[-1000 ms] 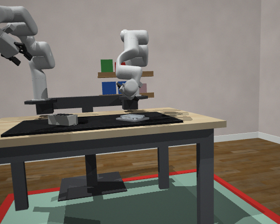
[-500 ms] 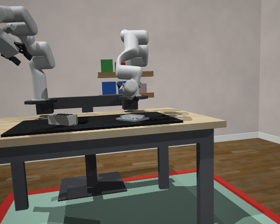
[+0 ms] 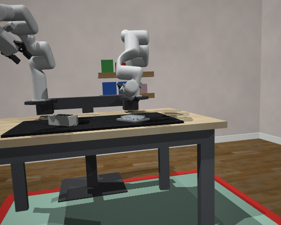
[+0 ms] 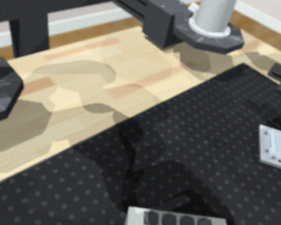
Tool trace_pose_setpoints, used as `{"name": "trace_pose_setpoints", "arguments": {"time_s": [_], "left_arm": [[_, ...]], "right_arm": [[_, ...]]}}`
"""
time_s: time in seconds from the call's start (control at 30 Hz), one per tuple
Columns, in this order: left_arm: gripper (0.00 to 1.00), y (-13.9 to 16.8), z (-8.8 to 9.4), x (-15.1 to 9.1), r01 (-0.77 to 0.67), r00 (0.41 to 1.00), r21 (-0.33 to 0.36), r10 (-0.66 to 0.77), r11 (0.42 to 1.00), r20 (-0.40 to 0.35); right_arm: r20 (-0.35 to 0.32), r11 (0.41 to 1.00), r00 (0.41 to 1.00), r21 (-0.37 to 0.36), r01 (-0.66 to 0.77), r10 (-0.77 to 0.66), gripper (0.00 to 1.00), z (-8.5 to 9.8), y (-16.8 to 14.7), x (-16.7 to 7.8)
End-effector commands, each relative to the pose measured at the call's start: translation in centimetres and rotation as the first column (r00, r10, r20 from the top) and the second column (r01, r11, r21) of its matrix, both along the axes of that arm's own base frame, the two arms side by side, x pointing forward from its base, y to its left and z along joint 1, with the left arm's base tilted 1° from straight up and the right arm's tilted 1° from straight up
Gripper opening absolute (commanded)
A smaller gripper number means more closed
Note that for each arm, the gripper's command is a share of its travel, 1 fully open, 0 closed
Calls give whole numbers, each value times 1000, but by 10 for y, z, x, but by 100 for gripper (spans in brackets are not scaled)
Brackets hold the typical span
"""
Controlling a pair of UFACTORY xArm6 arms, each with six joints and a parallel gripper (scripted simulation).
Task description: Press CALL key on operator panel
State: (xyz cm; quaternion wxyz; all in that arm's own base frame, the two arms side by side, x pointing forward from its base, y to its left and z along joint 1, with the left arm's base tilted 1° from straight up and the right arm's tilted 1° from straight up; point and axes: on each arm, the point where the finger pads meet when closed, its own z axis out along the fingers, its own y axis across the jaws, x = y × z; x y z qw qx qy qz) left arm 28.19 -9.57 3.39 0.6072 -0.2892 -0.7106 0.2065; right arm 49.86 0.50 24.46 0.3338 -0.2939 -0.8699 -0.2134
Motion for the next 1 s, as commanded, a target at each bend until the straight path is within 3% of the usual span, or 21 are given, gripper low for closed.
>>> {"name": "trace_pose_setpoints", "arguments": {"time_s": [0.0, 0.5, 0.97], "left_arm": [[100, 0, 1, 1, 0, 1000, -1, 0, 1000, 4], [100, 0, 1, 1, 0, 1000, -1, 0, 1000, 4], [100, 0, 1, 1, 0, 1000, -1, 0, 1000, 4]], "right_arm": [[2, 1000, 1000, -24, 17, -17, 100, 7, -2, -2], [-4, 983, 993, -148, 112, -114, 100, 32, -10, -19], [19, 919, 967, -305, 249, -255, 100, 63, -22, -47]]}}
